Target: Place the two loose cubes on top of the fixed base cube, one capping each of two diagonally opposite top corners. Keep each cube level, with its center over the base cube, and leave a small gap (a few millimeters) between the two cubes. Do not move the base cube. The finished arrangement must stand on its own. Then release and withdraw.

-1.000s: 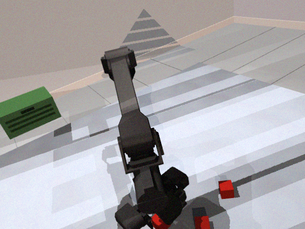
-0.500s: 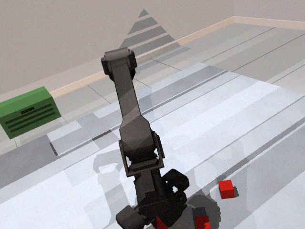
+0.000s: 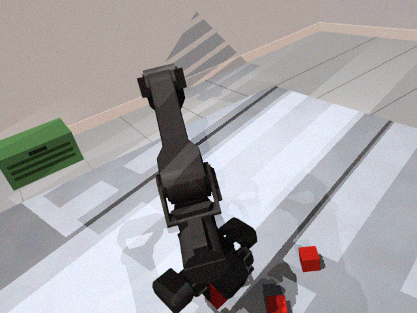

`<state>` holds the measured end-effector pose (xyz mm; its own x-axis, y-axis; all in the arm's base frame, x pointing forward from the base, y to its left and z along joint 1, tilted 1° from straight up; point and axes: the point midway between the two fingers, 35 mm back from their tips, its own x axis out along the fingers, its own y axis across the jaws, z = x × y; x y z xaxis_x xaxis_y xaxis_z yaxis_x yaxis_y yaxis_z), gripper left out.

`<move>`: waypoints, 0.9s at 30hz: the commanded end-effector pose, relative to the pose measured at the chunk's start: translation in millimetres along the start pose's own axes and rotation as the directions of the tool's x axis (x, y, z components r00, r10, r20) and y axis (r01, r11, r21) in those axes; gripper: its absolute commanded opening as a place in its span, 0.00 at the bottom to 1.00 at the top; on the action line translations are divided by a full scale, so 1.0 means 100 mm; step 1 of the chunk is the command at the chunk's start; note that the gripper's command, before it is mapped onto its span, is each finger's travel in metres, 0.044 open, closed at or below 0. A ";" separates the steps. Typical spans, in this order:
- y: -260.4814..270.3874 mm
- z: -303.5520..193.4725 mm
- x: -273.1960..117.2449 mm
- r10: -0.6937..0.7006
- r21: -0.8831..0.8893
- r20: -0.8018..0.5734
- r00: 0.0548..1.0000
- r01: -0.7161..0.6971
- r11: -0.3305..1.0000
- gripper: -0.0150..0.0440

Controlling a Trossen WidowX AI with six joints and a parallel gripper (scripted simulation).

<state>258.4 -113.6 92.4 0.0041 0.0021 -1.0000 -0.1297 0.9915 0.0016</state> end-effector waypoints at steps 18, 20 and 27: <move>0.02 -0.04 -0.70 -0.007 0.004 0.017 1.000 0.007 1.000 0.43; 0.02 -0.04 -0.72 -0.007 0.004 0.017 1.000 0.007 1.000 0.43; 0.09 0.02 -0.70 -0.004 -0.007 0.021 1.000 0.004 1.000 0.43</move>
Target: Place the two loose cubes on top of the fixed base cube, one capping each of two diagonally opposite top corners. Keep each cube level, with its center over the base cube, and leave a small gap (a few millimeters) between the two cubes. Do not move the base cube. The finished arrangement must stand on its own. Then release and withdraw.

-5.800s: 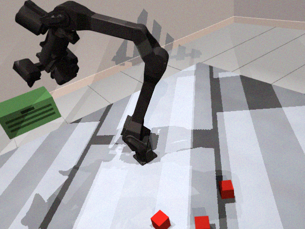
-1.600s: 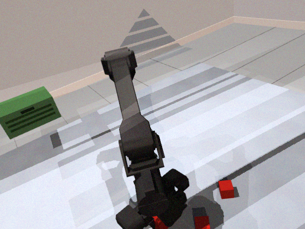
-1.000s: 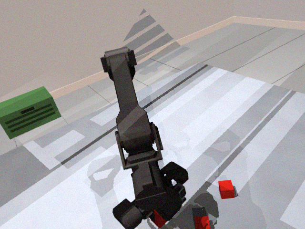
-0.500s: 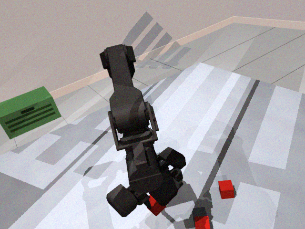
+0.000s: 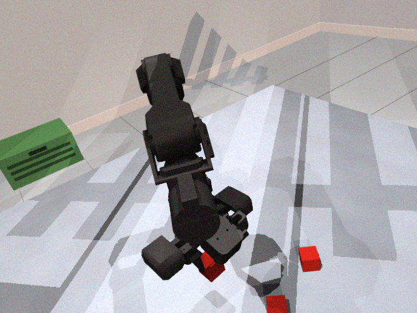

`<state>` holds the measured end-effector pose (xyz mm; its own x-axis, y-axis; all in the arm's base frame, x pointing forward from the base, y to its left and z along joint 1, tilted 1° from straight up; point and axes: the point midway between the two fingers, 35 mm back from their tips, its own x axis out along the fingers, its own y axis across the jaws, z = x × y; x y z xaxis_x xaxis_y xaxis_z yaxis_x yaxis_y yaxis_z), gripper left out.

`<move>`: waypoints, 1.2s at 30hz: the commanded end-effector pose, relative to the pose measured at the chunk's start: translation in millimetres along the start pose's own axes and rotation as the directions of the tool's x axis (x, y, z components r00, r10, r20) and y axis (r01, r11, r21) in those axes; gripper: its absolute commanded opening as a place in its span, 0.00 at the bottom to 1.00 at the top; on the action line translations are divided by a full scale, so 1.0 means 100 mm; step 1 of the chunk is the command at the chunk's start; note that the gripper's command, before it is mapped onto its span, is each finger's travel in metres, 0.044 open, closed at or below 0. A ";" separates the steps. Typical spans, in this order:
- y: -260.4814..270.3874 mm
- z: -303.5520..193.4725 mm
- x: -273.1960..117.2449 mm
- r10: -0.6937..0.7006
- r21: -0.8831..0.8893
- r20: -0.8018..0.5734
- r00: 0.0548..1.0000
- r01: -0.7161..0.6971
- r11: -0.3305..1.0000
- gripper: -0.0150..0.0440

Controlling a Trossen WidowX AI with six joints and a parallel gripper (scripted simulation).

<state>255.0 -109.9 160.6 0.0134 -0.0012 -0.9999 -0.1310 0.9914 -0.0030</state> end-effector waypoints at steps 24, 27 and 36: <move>0.56 0.41 0.10 0.019 -0.043 0.023 1.000 -0.018 0.999 0.43; 0.62 0.45 0.11 0.018 -0.041 0.023 1.000 -0.018 0.999 0.43; 0.82 0.56 0.16 0.018 -0.035 0.021 1.000 -0.017 0.999 0.43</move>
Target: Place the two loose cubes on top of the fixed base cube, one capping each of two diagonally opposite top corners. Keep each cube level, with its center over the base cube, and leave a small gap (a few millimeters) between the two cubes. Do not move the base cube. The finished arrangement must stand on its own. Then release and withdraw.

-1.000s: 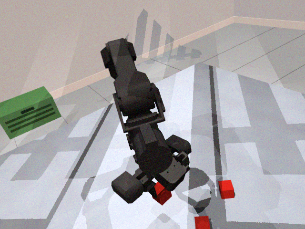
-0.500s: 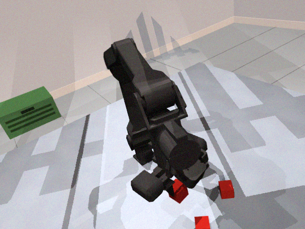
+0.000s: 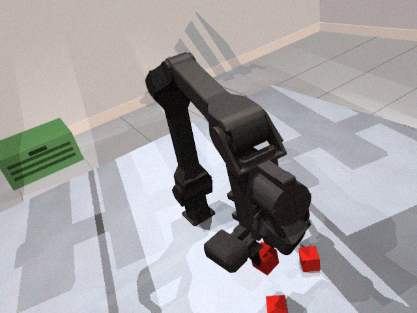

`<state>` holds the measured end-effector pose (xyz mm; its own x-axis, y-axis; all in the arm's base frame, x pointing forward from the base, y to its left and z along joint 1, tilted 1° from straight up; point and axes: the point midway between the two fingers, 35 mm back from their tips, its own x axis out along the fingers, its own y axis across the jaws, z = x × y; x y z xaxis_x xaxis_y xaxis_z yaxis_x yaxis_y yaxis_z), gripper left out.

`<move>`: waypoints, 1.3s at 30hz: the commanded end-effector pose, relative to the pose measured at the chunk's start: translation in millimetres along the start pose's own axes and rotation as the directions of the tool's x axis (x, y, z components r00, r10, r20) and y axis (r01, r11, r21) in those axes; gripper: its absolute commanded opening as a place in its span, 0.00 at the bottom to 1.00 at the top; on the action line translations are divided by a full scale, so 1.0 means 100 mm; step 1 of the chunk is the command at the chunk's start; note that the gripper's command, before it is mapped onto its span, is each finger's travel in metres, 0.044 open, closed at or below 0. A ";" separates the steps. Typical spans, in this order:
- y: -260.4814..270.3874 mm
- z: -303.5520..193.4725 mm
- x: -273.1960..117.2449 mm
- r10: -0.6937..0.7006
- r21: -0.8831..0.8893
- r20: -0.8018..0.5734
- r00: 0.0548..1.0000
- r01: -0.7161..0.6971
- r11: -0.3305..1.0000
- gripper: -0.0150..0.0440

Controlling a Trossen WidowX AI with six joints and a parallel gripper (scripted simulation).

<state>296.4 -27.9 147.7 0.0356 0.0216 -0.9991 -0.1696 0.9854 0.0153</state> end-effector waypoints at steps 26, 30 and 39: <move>0.68 0.27 0.19 -0.003 0.021 -0.008 1.000 0.003 1.000 0.43; 0.78 0.30 0.22 -0.003 0.023 -0.009 1.000 0.003 1.000 0.43; 1.01 0.34 0.27 -0.004 0.029 -0.009 1.000 0.004 1.000 0.43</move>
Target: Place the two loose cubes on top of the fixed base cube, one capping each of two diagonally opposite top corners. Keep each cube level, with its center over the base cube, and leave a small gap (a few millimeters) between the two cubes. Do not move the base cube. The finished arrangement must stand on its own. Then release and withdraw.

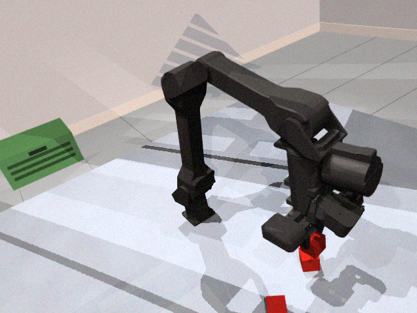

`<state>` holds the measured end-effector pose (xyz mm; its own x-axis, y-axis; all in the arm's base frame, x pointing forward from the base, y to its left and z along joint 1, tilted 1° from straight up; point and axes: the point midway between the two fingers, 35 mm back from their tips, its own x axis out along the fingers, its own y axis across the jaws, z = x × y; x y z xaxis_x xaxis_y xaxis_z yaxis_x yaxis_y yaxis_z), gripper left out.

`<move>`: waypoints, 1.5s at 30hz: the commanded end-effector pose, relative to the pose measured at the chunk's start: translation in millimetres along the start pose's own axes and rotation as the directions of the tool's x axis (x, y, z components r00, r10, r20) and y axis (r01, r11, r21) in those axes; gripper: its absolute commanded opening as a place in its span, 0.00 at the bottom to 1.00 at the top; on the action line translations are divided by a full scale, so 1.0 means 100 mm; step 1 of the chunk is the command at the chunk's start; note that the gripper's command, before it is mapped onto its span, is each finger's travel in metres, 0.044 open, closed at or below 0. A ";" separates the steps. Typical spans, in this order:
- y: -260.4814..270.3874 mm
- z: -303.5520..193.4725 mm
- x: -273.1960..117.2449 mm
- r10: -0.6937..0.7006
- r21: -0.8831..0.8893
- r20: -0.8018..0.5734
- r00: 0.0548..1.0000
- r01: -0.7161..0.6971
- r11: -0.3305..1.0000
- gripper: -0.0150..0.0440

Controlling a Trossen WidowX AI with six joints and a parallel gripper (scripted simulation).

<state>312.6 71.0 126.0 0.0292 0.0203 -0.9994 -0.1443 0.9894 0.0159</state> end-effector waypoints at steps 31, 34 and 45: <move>0.12 0.02 0.31 -0.004 0.012 -0.003 1.000 0.004 1.000 0.43; 0.12 0.02 0.31 -0.004 0.012 -0.003 1.000 0.004 1.000 0.43; 0.12 0.02 0.32 -0.004 0.011 -0.003 1.000 0.004 1.000 0.43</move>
<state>313.2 84.5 94.7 0.0261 0.0193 -0.9995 -0.1368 0.9905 0.0156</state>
